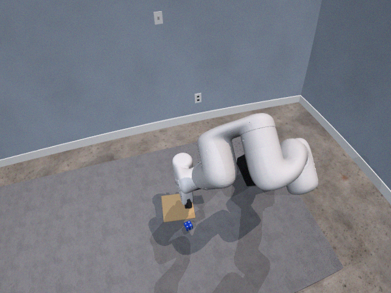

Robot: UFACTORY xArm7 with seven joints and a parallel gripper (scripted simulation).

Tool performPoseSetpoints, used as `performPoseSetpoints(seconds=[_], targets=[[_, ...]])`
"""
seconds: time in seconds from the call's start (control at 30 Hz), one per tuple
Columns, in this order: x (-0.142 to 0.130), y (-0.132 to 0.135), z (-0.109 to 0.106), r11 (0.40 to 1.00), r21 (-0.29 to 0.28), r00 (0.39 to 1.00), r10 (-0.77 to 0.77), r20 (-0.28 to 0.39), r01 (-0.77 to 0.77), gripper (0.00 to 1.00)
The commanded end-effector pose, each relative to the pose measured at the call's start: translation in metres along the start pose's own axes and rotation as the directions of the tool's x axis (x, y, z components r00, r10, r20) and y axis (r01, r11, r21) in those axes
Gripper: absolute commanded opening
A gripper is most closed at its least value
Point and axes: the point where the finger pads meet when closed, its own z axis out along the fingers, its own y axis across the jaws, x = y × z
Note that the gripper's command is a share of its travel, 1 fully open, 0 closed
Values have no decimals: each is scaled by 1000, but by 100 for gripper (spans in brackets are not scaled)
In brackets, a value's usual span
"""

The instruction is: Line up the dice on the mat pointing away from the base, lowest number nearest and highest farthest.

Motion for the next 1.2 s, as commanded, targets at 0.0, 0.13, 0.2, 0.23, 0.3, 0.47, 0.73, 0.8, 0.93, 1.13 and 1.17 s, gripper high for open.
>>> performPoseSetpoints(seconds=[0.0,0.13,0.2,0.23,0.3,0.47,0.73,0.8,0.93,1.13,1.17], targets=[[-1,-1,-1,1000,2,1000,1,4,-1,35],[-1,-1,-1,1000,2,1000,1,4,-1,39],[-1,-1,-1,1000,2,1000,1,4,-1,43],[-1,-1,-1,1000,2,1000,1,4,-1,43],[-1,-1,-1,1000,2,1000,1,4,-1,47],[-1,-1,-1,1000,2,1000,1,4,-1,47],[-1,-1,-3,1000,2,1000,1,4,-1,47],[-1,-1,-7,1000,2,1000,1,4,-1,47],[-1,-1,-21,1000,2,1000,1,4,-1,47],[-1,-1,-41,1000,2,1000,1,4,-1,47],[-1,-1,-47,1000,2,1000,1,4,-1,47]])
